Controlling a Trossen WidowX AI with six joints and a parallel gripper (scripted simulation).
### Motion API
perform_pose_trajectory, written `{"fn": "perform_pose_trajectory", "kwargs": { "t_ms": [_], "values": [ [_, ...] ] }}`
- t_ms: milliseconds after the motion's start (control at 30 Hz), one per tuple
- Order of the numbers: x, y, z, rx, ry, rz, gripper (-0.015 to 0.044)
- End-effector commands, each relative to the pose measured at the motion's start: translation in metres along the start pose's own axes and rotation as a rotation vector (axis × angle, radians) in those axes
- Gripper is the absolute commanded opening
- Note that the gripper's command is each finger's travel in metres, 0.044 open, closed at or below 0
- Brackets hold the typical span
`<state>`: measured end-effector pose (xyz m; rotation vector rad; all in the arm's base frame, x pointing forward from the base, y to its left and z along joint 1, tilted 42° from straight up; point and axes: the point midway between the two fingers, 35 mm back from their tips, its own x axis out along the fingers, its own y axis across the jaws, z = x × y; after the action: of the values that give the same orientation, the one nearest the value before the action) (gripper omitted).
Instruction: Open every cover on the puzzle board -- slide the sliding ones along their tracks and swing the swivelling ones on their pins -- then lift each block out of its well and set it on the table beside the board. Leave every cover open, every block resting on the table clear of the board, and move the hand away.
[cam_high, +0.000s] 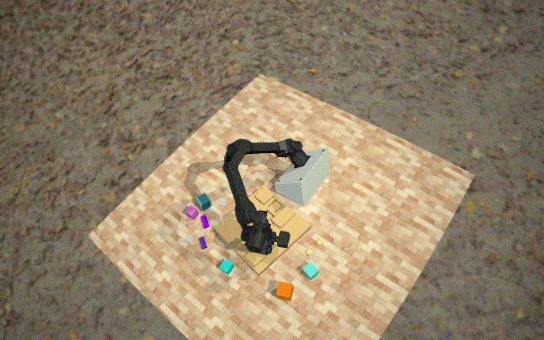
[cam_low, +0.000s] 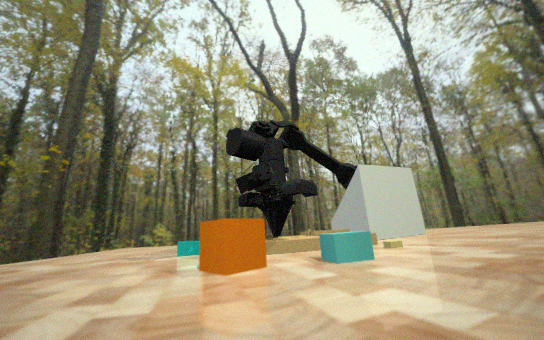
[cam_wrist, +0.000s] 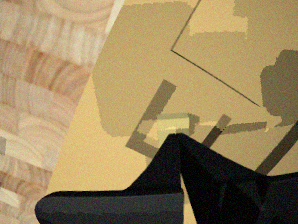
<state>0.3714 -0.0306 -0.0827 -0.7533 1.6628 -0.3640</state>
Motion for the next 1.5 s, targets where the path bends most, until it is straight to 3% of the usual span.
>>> {"fn": "perform_pose_trajectory", "kwargs": {
  "t_ms": [0,1467],
  "values": [
    [-0.005,0.0,0.001,0.007,-0.005,-0.001,0.0],
    [0.006,0.0,0.001,0.007,-0.005,-0.002,0.0]
  ]
}}
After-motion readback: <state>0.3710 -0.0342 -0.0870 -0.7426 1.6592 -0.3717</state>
